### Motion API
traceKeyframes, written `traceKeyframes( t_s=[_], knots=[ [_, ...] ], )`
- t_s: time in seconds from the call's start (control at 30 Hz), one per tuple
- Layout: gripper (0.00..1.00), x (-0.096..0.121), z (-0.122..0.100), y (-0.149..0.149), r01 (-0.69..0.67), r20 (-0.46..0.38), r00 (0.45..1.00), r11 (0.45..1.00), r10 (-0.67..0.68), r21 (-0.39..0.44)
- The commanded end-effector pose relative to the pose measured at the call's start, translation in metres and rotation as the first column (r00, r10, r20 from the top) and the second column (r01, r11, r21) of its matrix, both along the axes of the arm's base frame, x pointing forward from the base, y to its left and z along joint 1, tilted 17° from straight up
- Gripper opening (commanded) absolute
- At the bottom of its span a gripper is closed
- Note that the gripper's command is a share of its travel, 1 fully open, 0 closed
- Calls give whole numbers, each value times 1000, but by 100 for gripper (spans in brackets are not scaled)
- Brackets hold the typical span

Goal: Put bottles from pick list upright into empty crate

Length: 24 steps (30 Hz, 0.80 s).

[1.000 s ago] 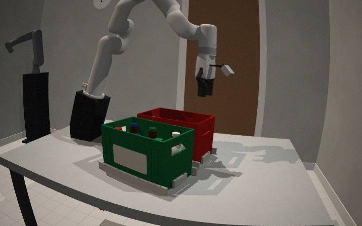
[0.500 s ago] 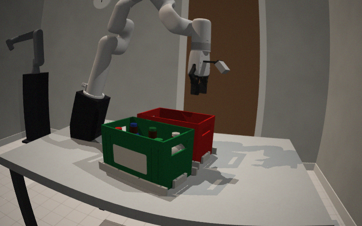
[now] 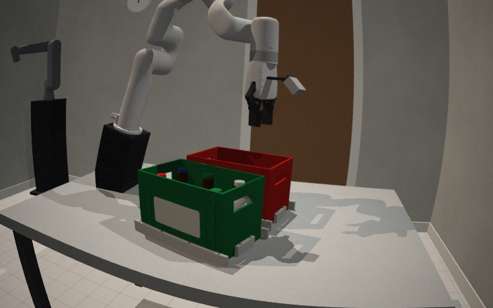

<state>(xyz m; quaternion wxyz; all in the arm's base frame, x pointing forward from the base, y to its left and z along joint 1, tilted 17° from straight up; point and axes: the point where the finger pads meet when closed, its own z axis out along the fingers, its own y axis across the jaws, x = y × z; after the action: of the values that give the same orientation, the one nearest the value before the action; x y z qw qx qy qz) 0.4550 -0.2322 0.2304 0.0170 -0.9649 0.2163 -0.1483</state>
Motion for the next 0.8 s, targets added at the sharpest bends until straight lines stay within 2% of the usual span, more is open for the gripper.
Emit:
traceKeyframes(
  t_s=[0.0,0.77],
  knots=[
    [65,-9,5,-23,-1,4,1000,1000,1,-1],
    [65,-50,15,-108,-1,4,1000,1000,1,-1]
  ],
)
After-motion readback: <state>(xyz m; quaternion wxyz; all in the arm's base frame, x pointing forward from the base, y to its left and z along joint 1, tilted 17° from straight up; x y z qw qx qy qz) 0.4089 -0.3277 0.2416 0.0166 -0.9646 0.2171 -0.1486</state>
